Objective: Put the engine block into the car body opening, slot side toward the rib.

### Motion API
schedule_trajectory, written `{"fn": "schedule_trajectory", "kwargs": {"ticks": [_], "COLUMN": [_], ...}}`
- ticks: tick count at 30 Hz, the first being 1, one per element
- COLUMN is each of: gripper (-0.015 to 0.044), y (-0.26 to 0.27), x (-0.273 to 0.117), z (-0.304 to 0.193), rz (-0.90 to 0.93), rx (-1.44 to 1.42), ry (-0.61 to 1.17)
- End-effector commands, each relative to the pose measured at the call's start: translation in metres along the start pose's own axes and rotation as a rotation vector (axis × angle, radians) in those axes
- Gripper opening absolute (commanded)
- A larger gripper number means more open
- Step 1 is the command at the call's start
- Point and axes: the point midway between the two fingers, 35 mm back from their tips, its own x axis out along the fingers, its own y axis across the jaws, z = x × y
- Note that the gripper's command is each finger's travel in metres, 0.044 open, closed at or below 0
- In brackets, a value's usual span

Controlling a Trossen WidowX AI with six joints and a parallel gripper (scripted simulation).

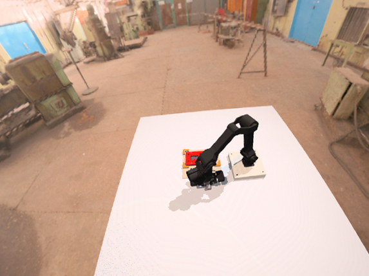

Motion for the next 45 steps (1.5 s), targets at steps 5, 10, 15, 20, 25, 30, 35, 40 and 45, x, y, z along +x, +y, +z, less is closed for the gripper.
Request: {"fn": "schedule_trajectory", "kwargs": {"ticks": [5,10,15,20,25,30,35,40,45], "gripper": [0.0026,0.0,0.0,0.0,0.0,0.0,0.0,0.0,0.0], "y": [0.001,0.004,0.006,0.007,0.008,0.007,0.006,0.003,0.001], "x": [-0.002,-0.016,-0.031,-0.047,-0.062,-0.078,-0.094,-0.111,-0.124], "z": [-0.001,-0.002,-0.002,-0.003,-0.003,-0.002,-0.002,-0.001,0.0], "rz": [0.0,0.0,0.0,0.001,0.001,0.001,0.001,0.0,0.0], "rx": [-0.004,-0.004,-0.004,-0.004,-0.004,-0.004,-0.004,-0.004,-0.004], "ry": [0.003,0.003,0.003,0.004,0.004,0.004,0.003,0.003,0.003]}}
